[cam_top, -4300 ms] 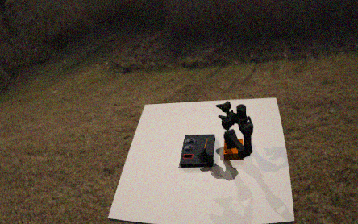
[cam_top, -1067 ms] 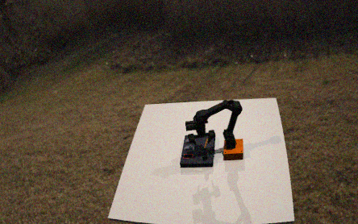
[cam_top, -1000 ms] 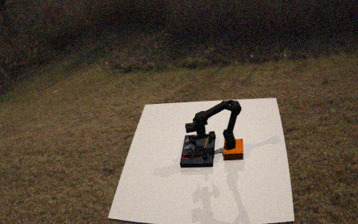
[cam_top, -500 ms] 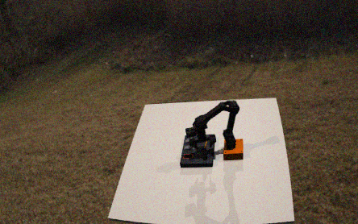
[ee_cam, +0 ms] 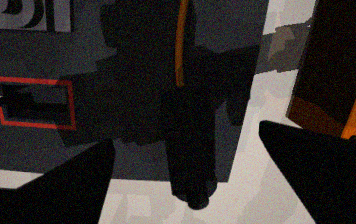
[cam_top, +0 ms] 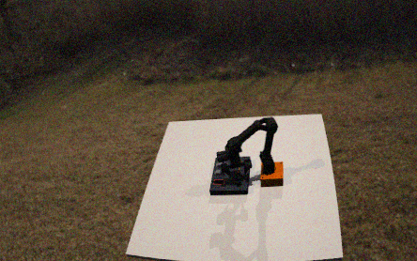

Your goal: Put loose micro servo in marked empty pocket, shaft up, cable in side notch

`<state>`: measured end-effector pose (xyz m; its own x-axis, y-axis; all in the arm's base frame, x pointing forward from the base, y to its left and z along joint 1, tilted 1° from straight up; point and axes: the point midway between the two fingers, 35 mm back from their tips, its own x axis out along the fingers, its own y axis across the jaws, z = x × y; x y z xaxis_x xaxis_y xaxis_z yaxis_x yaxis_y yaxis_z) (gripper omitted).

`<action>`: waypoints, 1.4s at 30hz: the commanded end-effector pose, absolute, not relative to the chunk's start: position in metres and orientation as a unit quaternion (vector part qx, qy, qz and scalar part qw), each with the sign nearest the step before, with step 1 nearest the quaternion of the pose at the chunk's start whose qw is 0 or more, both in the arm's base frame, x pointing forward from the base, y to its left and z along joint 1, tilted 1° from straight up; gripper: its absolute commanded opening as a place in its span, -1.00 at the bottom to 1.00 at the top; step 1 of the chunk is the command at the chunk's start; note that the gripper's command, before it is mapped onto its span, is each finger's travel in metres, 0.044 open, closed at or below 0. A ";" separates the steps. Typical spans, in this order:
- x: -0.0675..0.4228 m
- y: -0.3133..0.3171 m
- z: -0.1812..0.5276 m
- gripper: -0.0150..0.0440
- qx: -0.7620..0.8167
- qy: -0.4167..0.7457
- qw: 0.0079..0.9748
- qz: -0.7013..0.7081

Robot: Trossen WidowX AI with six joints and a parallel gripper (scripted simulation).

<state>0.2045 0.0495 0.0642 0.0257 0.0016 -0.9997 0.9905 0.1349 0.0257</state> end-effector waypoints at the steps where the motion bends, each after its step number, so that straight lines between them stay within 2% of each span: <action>1: 0.204 0.049 0.056 1.00 0.470 0.525 0.538 -0.462; 2: 0.204 0.049 0.056 1.00 0.470 0.525 0.538 -0.462; 15: 0.204 0.049 0.056 -0.16 0.470 0.525 0.538 -0.462; 20: 0.204 0.049 0.056 -0.27 0.470 0.525 0.538 -0.462; 23: 0.204 0.049 0.061 -0.49 0.470 0.525 0.538 -0.462; 30: 0.197 0.047 0.086 -0.49 0.470 0.525 0.538 -0.462; 42: 0.194 0.046 0.086 -0.49 0.470 0.525 0.538 -0.463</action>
